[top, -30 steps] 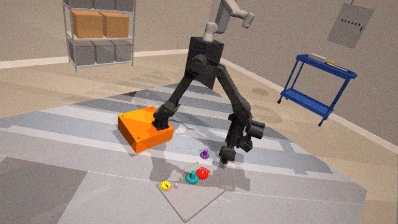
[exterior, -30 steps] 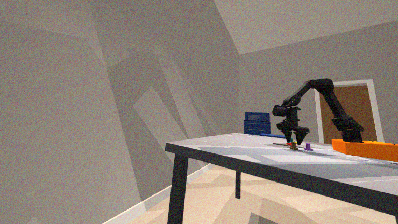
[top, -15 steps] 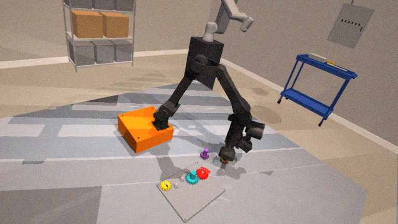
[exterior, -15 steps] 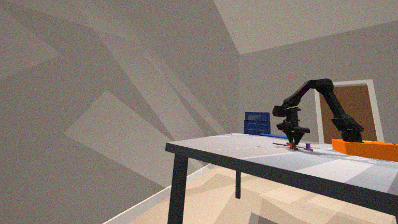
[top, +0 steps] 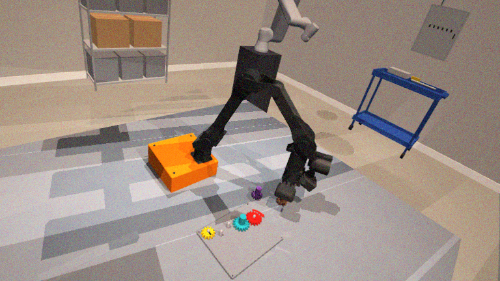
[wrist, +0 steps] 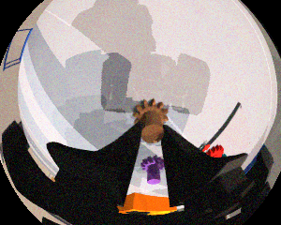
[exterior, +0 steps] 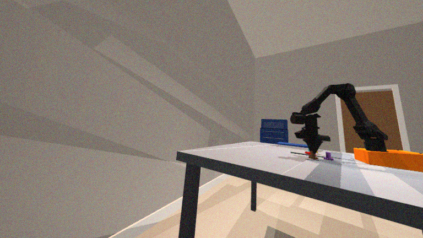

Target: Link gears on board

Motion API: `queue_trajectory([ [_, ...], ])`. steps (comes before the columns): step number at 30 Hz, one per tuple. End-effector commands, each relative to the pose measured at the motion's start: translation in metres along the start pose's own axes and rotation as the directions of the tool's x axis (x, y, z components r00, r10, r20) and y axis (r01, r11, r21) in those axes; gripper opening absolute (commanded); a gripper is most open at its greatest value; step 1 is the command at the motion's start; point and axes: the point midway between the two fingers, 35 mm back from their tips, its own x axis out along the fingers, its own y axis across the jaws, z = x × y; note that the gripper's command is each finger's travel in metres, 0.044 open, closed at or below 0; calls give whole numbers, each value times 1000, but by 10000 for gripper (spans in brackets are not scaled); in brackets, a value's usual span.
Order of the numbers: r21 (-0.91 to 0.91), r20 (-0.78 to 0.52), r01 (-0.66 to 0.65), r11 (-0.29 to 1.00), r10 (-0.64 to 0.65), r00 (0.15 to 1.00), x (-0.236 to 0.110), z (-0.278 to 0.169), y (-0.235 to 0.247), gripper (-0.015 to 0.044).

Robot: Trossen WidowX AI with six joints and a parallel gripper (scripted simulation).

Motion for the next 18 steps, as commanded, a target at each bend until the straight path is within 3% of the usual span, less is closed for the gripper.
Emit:
queue_trajectory([
  [1, 5, 5, 5, 1000, -5, 1000, -8, 3, -1, 0],
  [18, 5, 5, 5, 1000, -5, 1000, -53, 10, 0, 0],
])
